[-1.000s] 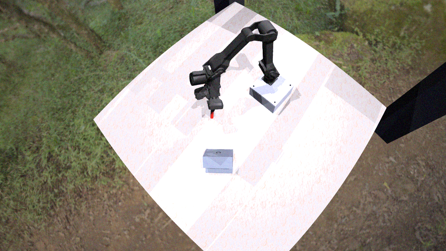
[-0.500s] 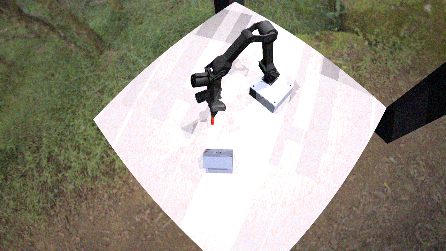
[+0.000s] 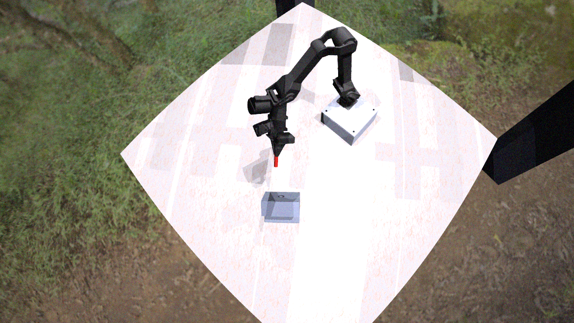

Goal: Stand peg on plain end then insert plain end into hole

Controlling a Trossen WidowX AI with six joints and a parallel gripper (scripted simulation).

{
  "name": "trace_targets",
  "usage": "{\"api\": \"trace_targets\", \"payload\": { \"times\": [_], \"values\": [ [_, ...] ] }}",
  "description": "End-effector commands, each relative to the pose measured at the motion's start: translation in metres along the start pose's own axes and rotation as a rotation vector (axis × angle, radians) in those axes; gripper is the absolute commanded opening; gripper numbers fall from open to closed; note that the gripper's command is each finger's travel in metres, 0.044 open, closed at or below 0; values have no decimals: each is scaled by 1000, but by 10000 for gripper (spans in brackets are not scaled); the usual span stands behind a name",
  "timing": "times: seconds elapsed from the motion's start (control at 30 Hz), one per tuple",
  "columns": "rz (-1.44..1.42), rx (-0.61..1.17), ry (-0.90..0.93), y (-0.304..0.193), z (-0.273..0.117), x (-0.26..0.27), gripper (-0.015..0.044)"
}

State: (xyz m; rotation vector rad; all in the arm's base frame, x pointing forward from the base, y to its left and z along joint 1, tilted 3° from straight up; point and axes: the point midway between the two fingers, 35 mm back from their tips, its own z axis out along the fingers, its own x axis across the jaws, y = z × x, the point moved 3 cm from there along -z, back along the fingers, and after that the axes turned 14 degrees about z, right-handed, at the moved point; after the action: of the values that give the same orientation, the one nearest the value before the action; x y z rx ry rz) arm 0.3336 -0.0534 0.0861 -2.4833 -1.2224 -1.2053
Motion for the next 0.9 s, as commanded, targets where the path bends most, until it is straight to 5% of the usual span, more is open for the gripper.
{"api": "trace_targets", "payload": {
  "times": [0.0, 0.87],
  "values": [
    [-21, 8, 35, -3, 3, 4, 0],
    [-73, 17, 129, -9, 37, 20, 0]
  ]
}}
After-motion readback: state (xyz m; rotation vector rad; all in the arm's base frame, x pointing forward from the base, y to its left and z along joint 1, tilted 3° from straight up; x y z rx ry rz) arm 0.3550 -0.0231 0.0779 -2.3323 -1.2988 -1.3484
